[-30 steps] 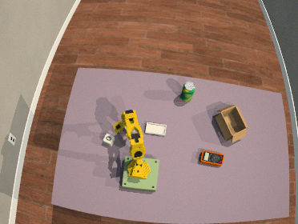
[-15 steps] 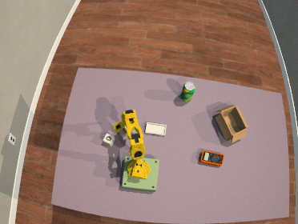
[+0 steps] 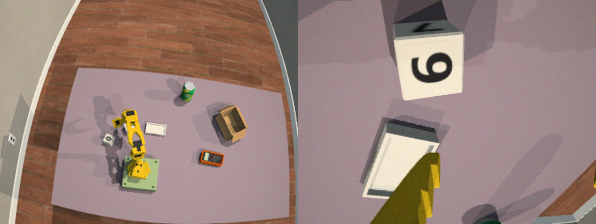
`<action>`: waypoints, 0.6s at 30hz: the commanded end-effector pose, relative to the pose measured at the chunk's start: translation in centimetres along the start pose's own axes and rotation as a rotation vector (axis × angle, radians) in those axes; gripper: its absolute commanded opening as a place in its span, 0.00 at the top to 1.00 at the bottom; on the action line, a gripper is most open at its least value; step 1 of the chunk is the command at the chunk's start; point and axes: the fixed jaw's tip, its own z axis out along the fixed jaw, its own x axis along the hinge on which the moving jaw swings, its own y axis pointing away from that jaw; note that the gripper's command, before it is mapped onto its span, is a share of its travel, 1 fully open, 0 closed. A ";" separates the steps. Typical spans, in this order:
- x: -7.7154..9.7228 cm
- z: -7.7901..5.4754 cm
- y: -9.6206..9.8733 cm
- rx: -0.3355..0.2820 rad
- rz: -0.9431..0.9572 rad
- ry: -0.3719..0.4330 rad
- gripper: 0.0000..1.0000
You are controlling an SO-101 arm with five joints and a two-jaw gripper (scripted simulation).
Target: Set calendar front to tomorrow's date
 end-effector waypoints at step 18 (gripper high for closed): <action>0.1 -4.4 -1.9 0.254 0.002 0.028 0.65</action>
